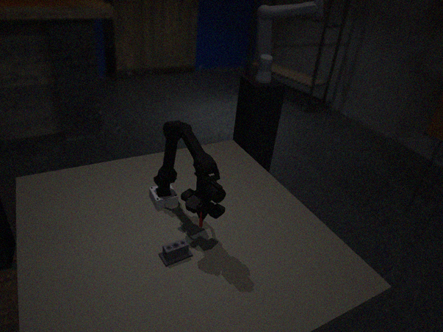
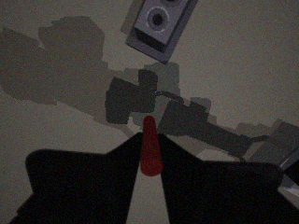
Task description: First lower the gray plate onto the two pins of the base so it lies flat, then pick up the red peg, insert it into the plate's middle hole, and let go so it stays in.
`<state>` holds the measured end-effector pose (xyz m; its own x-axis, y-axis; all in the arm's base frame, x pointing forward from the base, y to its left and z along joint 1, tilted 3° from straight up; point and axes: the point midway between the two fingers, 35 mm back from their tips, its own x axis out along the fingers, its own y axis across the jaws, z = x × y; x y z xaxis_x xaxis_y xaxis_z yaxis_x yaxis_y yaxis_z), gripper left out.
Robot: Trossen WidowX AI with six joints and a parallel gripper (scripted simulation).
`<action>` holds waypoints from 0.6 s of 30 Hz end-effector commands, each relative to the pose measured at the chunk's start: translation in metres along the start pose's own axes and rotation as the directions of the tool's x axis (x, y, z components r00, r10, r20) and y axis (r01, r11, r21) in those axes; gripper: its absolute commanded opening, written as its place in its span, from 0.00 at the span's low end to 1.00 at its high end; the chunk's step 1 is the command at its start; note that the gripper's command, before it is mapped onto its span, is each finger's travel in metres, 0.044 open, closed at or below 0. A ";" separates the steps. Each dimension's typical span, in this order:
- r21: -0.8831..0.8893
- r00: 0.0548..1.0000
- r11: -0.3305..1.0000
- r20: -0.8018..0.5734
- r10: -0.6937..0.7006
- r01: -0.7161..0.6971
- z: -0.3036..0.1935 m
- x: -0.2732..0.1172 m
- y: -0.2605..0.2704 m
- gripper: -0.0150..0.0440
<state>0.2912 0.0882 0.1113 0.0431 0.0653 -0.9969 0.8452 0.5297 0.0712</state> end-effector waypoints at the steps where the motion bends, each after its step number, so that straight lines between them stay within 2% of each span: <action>1: -0.005 1.000 1.000 -0.003 0.015 -0.015 0.012 -0.003 0.004 0.25; 18: 0.002 1.000 1.000 0.010 0.009 -0.009 0.063 -0.004 0.005 0.25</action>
<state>0.3217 0.0454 0.1121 0.0519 0.0602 -0.9968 0.8494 0.5222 0.0758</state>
